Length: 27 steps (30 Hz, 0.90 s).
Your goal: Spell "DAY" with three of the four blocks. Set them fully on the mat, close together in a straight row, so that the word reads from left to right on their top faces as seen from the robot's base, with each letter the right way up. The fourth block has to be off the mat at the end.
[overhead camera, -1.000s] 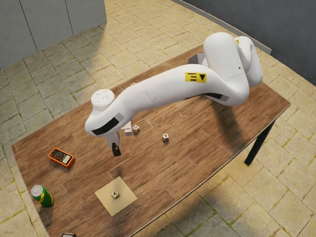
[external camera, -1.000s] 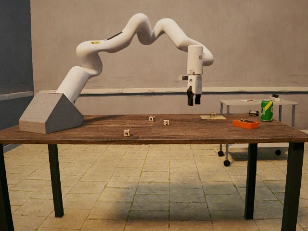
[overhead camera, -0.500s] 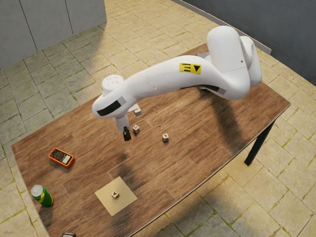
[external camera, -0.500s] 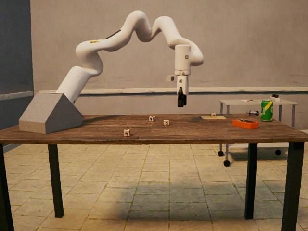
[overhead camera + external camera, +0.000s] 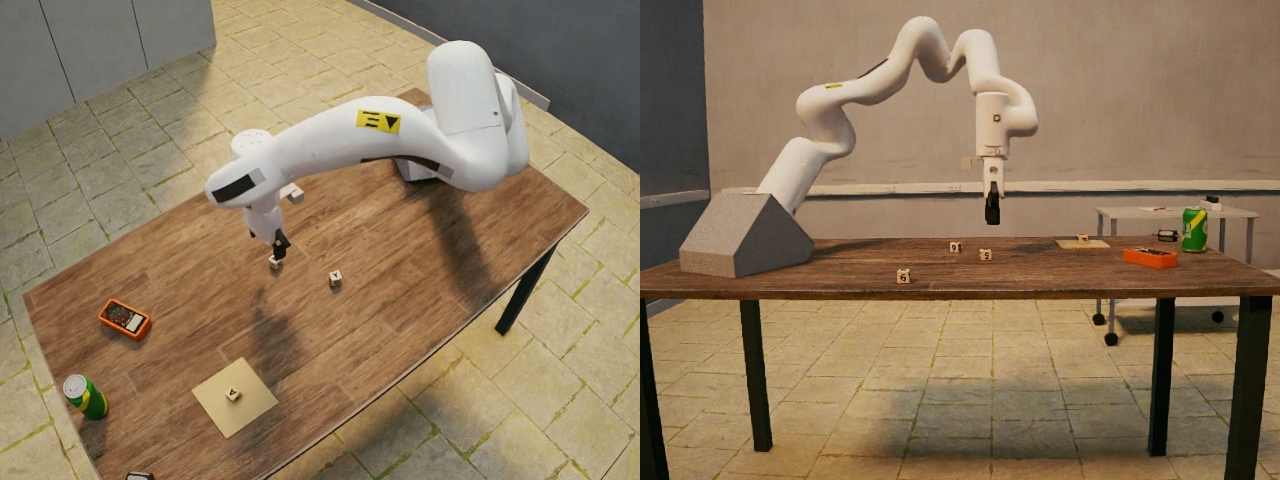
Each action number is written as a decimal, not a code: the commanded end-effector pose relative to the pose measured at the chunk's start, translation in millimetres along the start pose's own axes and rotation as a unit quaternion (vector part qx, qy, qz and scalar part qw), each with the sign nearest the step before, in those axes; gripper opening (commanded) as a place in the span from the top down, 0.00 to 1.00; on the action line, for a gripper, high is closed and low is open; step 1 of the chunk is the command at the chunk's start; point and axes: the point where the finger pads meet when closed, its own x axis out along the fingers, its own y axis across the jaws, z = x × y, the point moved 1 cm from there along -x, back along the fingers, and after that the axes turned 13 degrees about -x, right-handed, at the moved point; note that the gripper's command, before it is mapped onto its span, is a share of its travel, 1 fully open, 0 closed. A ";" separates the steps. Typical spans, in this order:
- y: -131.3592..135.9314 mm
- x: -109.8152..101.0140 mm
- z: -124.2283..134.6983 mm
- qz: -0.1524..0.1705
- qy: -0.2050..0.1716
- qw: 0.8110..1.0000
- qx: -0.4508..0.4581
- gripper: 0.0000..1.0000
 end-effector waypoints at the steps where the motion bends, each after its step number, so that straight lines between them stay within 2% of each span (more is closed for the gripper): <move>1: -1.3 -0.7 -15.1 -0.002 -0.009 0.999 -0.032 0.00; 5: -1.3 -0.6 -16.5 -0.002 -0.009 0.999 -0.035 0.00; 6: -1.3 -0.6 -16.5 -0.002 -0.009 0.999 -0.035 0.36; 27: -1.3 -0.6 -16.5 -0.002 -0.009 0.999 -0.035 0.36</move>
